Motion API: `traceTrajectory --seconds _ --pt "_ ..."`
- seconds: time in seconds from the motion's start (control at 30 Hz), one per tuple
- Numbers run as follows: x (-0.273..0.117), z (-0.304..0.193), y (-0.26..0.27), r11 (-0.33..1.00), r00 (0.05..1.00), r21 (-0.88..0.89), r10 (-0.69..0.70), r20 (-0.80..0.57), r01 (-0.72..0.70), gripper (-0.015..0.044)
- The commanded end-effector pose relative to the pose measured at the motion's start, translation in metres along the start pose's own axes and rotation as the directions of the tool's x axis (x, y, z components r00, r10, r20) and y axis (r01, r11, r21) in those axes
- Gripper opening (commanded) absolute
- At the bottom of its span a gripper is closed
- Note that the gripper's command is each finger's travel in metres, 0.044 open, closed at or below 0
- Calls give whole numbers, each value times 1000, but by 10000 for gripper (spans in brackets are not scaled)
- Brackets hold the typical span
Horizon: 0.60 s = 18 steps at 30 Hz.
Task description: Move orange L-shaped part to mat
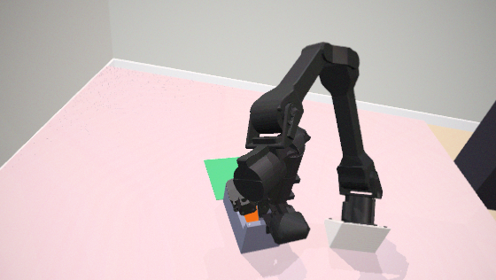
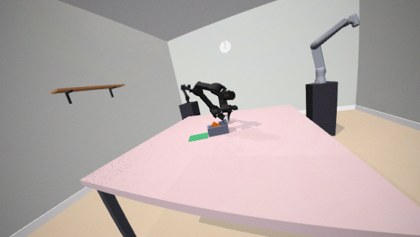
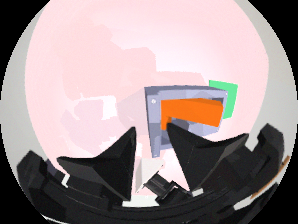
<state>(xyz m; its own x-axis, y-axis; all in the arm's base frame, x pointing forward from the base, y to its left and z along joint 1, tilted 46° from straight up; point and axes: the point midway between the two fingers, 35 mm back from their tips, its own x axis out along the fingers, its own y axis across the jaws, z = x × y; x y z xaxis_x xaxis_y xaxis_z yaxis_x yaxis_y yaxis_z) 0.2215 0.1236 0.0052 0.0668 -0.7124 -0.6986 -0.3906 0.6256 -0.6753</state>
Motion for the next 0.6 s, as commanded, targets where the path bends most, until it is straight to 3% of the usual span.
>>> traceTrajectory --seconds 0.0,0.1,0.57 --pt "-45 -1 -4 1000 1000 6 5 10 -5 180" --pt "-60 -4 -7 1000 1000 6 5 9 -5 180" --pt "-57 -2 -6 1000 1000 2 7 21 -7 180"
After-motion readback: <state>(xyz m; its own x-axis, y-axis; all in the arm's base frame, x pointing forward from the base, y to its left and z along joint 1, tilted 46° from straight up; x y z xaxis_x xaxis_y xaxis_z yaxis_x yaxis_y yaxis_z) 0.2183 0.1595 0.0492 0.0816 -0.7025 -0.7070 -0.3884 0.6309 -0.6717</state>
